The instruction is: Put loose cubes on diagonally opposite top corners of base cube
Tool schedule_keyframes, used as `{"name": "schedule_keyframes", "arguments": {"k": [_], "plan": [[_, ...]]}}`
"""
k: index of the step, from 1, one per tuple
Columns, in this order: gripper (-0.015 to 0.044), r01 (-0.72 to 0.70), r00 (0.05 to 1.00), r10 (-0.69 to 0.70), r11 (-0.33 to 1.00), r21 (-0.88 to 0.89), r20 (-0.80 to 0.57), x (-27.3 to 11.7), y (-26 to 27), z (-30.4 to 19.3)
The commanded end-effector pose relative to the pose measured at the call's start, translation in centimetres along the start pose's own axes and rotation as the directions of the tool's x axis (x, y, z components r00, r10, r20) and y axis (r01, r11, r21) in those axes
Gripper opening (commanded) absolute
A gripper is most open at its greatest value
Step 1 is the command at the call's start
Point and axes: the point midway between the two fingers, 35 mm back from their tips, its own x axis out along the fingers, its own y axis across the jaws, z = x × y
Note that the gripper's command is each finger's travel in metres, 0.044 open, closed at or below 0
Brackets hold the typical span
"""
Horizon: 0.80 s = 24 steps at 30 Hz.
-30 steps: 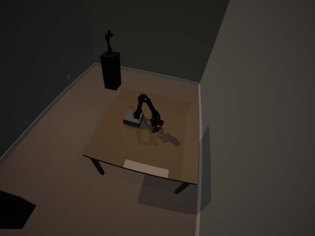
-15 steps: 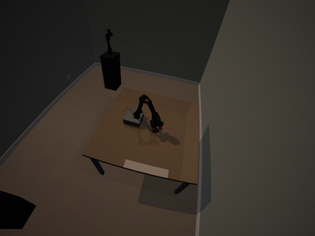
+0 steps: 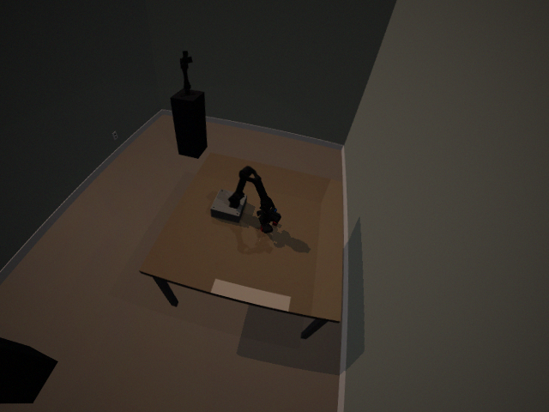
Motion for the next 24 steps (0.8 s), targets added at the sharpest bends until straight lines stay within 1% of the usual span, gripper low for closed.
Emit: {"name": "schedule_keyframes", "arguments": {"k": [1,24], "plan": [[0.0105,0.002,1.0,-0.002,1.0,-0.003,-0.002,-0.4,-0.1,0.0],[0.0105,0.002,1.0,-0.002,1.0,-0.003,-0.002,-7.3,-0.5,0.4]]}}
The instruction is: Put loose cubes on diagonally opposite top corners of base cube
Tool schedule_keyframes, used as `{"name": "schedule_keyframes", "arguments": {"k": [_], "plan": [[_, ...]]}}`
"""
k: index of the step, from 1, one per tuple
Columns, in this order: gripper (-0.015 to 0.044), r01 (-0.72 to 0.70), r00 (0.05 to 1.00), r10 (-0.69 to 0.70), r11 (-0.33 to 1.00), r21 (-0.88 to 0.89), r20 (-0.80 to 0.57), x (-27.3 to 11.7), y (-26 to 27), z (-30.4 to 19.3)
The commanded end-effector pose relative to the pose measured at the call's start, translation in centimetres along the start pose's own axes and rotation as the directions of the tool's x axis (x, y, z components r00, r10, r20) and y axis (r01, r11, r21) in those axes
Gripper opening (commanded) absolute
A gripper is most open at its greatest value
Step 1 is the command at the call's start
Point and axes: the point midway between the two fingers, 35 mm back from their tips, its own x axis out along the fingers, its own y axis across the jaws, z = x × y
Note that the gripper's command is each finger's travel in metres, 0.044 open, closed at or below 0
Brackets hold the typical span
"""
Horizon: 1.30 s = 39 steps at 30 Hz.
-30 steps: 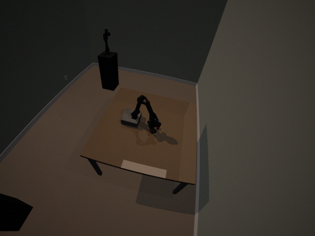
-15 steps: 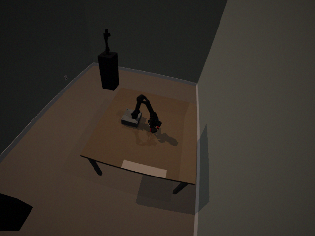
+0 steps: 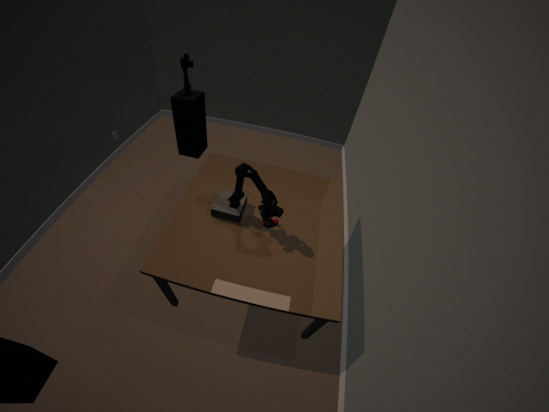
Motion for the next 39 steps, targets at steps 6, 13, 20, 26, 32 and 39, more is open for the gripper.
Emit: {"name": "schedule_keyframes", "arguments": {"k": [6,13,20,26,32,39], "plan": [[0.0105,0.004,1.0,-0.004,1.0,-0.005,0.0,-2.9,0.2,-0.2],[0.0105,0.004,1.0,-0.004,1.0,-0.005,-0.001,-4.6,0.5,-0.4],[0.0105,0.003,1.0,-0.003,0.991,0.132,0.0,-4.3,1.0,1.0],[0.0105,0.001,1.0,-0.002,0.96,0.279,0.002,-3.9,1.8,2.4],[0.0105,-0.001,1.0,-0.001,0.908,0.42,0.003,-3.5,2.6,3.8],[0.0105,-0.003,1.0,0.001,0.821,0.571,0.004,-3.0,3.8,5.4]]}}
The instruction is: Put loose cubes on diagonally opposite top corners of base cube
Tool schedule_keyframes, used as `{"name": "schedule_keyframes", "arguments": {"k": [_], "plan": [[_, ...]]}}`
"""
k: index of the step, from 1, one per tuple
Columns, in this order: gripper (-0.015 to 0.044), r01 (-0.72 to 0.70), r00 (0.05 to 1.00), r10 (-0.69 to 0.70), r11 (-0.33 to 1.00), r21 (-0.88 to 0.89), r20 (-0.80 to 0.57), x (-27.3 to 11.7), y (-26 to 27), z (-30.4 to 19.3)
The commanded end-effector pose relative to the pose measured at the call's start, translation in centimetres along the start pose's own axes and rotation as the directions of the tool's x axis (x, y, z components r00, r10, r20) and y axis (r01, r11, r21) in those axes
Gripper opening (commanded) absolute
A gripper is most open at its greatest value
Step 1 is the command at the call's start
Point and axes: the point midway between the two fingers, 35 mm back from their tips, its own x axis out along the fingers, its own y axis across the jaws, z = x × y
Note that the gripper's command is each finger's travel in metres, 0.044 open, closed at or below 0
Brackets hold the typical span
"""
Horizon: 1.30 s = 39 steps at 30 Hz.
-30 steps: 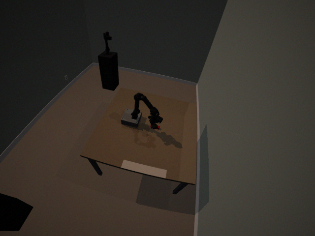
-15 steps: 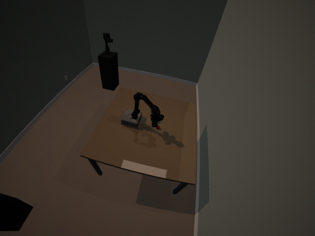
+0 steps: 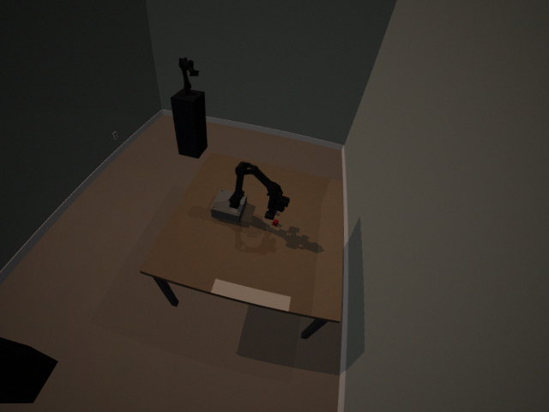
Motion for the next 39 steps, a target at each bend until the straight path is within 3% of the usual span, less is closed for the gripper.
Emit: {"name": "schedule_keyframes", "arguments": {"k": [1,18,39], "plan": [[0.0105,0.002,1.0,-0.002,0.995,0.096,-0.004,0.4,0.9,0.4],[0.0105,-0.001,1.0,0.003,0.867,0.498,-0.002,1.6,5.6,1.7],[0.0105,-0.004,1.0,0.009,0.514,0.858,-0.001,3.0,11.6,2.2]]}}
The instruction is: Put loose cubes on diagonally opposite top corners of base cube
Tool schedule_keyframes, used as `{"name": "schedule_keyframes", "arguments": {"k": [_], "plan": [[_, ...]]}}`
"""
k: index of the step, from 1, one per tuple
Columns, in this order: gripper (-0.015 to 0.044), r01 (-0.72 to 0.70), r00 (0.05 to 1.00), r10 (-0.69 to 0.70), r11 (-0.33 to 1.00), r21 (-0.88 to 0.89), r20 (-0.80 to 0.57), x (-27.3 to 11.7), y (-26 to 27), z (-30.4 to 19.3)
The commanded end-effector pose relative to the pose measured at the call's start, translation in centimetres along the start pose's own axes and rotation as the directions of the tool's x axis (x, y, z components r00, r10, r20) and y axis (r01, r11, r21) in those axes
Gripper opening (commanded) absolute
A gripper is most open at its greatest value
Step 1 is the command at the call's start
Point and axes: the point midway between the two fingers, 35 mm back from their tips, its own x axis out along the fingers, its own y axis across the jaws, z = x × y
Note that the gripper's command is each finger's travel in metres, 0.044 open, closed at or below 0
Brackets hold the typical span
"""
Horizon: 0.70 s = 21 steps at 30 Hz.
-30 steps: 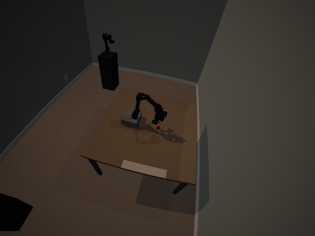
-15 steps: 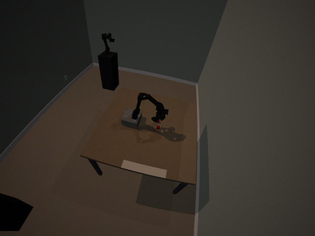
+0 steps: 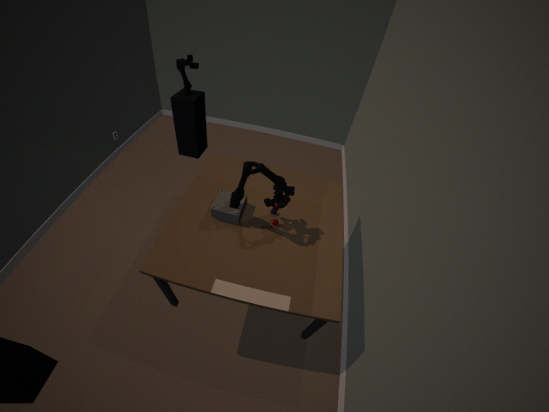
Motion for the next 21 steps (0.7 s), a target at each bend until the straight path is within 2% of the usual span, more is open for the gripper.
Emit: {"name": "schedule_keyframes", "arguments": {"k": [1,13,21], "plan": [[0.0105,0.004,1.0,-0.004,0.998,0.063,0.002,0.3,0.4,-0.5],[0.0105,0.004,1.0,-0.004,0.998,0.063,0.002,0.4,0.4,-0.5],[0.0105,0.004,1.0,-0.004,0.998,0.069,0.002,2.4,0.4,-0.5]]}}
